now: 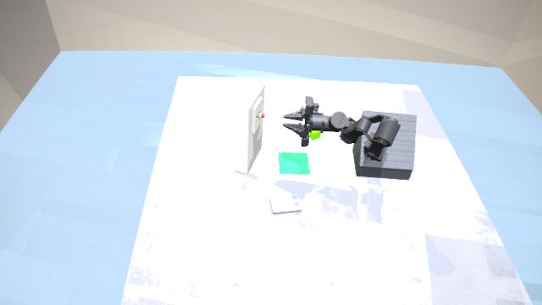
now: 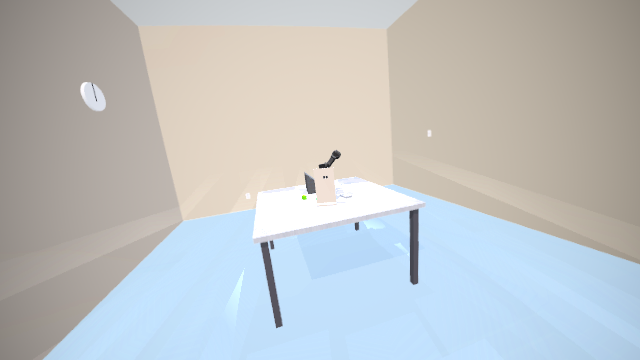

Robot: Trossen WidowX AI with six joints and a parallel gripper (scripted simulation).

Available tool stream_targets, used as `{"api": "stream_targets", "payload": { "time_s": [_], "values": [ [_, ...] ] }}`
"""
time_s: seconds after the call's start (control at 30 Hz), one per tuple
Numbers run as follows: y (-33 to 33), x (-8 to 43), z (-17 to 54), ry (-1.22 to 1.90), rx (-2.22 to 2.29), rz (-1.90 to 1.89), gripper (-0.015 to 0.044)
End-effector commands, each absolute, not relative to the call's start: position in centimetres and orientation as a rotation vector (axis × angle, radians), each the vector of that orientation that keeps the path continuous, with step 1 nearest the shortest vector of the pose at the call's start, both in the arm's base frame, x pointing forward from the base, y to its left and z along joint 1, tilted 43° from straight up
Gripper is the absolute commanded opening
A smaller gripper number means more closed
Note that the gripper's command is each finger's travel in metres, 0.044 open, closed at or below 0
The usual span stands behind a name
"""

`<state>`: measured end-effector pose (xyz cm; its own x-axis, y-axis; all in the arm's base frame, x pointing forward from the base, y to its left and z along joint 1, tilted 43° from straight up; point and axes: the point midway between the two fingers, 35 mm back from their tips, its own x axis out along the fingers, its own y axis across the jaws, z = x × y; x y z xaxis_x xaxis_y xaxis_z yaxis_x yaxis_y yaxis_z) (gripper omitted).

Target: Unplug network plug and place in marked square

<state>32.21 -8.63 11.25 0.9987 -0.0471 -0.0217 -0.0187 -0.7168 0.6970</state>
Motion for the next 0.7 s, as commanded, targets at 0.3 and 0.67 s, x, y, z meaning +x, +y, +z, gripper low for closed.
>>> {"api": "stream_targets", "payload": {
  "time_s": [0.3,0.67],
  "values": [
    [-9.3,34.8,10.9,-0.056,2.372,-0.04,0.0156],
    [-9.7,36.4,10.7,-0.06,2.371,-0.032,0.0156]
  ]
}}
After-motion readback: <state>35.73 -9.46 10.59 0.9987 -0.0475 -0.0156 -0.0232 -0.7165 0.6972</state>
